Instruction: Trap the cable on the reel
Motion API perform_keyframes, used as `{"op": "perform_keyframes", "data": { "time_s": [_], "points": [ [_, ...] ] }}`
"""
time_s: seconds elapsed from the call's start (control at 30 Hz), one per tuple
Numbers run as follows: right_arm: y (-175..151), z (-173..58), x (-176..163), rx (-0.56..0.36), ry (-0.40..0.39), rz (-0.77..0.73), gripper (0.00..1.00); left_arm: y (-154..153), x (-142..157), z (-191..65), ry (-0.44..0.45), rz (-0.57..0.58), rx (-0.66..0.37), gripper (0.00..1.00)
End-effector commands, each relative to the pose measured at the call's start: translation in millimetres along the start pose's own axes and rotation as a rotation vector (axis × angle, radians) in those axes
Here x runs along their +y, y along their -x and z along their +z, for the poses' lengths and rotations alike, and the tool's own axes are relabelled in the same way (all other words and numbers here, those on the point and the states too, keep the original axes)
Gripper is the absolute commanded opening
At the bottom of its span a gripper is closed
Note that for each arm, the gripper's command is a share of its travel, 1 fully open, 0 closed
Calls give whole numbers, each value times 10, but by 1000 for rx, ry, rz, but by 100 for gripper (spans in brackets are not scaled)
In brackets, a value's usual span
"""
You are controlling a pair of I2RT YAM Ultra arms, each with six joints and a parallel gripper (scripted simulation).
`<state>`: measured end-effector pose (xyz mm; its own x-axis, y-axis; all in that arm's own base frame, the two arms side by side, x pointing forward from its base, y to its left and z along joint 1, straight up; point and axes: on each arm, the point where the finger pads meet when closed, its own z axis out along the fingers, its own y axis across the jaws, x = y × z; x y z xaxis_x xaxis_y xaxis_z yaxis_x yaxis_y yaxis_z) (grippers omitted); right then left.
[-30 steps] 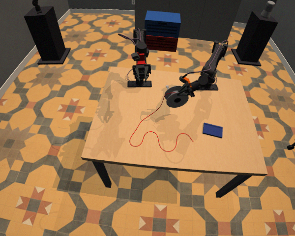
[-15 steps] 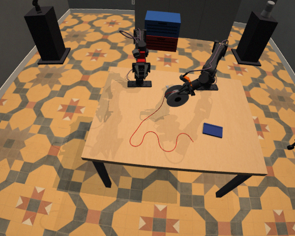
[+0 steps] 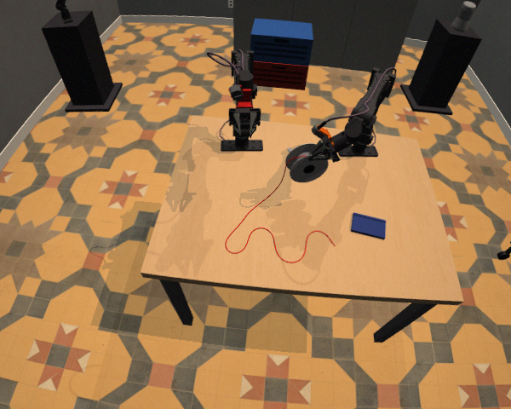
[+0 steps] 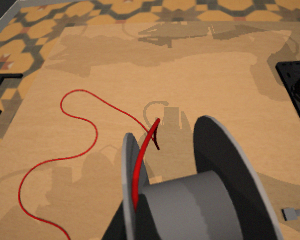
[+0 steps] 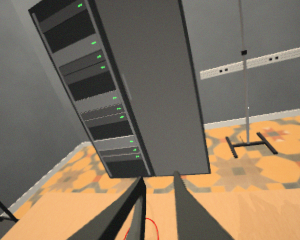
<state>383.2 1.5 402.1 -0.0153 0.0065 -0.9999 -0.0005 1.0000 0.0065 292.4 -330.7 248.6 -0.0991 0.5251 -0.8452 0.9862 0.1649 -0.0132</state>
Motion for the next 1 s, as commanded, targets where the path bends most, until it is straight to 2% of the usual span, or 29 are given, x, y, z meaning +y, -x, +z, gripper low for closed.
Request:
{"op": "perform_keyframes", "data": {
  "time_s": [0.0,0.97],
  "points": [
    [61,-56,-38,-27,-6,-14,30,340,-66,-163,13,24,-63,0],
    [61,-56,-38,-27,-6,-14,30,830,-65,-563,174,-74,-61,0]
  ]
}}
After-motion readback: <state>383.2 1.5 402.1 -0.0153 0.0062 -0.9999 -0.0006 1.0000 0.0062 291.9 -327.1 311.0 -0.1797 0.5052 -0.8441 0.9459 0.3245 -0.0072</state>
